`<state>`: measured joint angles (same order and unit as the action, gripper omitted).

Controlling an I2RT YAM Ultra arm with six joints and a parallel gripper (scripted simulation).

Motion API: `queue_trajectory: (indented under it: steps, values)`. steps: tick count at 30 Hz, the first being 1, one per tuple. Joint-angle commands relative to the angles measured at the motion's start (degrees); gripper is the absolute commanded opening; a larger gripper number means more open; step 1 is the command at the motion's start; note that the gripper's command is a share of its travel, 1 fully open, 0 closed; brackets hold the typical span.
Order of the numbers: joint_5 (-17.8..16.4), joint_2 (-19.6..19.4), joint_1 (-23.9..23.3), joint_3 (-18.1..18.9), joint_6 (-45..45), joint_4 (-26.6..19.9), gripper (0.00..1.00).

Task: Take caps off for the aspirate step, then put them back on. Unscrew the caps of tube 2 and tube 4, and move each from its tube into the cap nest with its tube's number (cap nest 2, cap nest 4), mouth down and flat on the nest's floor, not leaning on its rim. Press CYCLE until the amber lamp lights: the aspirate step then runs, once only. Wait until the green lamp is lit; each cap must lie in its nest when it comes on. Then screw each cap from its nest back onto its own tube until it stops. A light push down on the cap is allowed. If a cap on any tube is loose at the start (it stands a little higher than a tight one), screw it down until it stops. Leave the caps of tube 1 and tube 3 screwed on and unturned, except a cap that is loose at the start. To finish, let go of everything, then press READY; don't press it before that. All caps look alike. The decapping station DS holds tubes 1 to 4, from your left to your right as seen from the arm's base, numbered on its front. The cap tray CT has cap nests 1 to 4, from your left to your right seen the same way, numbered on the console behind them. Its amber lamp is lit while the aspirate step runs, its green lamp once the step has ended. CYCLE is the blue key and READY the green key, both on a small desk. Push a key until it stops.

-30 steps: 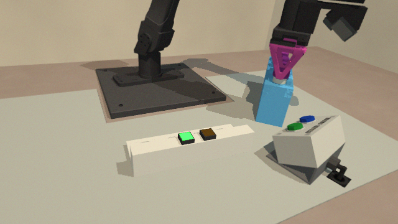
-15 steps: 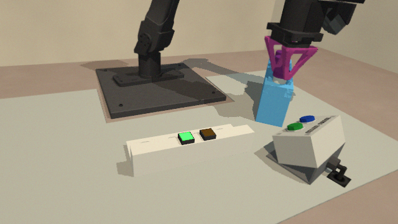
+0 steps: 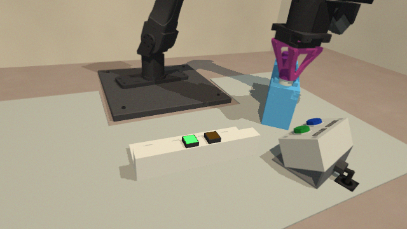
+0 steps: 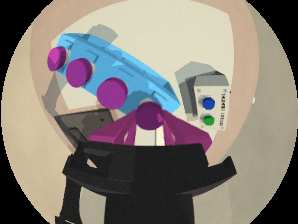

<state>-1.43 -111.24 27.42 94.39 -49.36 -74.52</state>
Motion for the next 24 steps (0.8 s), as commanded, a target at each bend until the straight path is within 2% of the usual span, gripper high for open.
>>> queue_trajectory:
  steps: [1,6,20,22,24]
  values:
    - [-0.03,0.39,-0.01,0.32,-0.4,0.01,0.0]
    - [-0.03,0.39,-0.01,0.32,-0.41,0.01,0.0]
    - [-0.03,0.38,-0.02,0.22,39.7,0.12,0.0]
    - [-0.03,0.38,-0.02,0.22,39.7,0.12,0.0]
    - [-0.03,0.38,-0.02,0.21,45.42,0.14,0.0]
